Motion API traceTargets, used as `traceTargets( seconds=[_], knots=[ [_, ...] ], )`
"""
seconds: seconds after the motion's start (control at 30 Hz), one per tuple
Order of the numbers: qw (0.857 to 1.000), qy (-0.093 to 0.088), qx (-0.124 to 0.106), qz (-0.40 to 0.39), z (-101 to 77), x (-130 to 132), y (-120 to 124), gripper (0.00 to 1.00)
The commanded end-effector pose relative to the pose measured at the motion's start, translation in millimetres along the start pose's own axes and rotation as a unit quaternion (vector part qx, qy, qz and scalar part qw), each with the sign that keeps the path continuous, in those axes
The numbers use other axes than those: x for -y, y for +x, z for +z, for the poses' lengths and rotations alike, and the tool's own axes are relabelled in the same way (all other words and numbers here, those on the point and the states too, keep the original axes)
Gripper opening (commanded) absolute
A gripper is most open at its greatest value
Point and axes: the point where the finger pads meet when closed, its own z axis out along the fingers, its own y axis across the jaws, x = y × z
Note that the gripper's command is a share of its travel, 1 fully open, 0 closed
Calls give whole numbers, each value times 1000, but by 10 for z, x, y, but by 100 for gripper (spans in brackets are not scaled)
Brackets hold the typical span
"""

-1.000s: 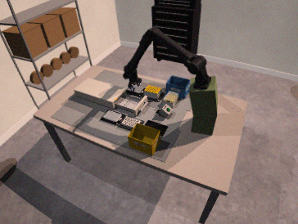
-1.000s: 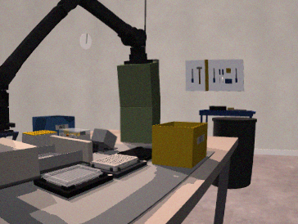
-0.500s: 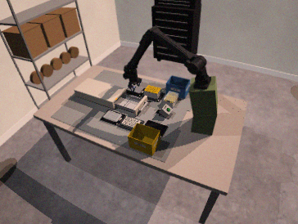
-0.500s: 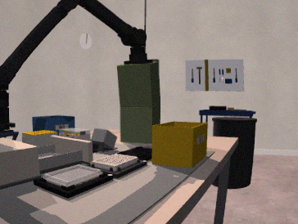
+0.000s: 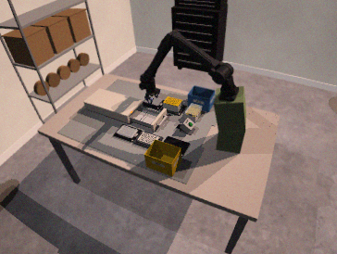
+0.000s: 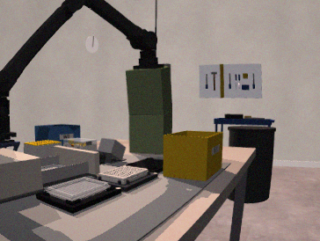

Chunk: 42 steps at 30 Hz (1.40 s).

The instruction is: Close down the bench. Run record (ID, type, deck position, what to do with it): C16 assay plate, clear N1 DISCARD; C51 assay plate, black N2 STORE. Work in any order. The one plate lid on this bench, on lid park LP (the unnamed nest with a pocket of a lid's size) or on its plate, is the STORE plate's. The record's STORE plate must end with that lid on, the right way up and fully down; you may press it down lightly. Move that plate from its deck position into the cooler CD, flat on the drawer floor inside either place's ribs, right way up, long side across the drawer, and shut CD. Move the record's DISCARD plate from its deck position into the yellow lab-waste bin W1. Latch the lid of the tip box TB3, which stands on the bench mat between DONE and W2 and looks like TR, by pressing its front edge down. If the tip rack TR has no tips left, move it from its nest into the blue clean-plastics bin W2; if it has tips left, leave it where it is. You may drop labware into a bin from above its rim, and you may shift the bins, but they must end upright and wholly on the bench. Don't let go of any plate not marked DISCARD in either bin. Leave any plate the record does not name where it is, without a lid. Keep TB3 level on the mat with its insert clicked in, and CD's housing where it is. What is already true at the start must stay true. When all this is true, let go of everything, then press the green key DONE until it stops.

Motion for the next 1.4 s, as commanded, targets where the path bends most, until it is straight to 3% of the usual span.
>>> traceTargets(
  seconds=[0.0,0.1,0.23,0.3,0.77,0.8,0.87,1.27,1.33,1.37],
  knots=[
    [999,9,39,-9,-389,-36,-422,100],
    [1000,5,20,-7,-346,-52,-234,100],
    [1000,7,27,-8,-340,-20,-303,100],
    [1000,5,19,-7,-388,-30,-216,100],
    [1000,6,19,-4,-552,40,-193,100],
    [1000,2,6,-1,-346,35,-60,100],
    [1000,6,21,-3,-611,58,-197,100],
    [1000,7,21,1,-775,102,-179,100],
    [1000,7,21,1,-775,102,-179,100],
    [1000,2,1,3,-492,89,-11,100]
  ],
)
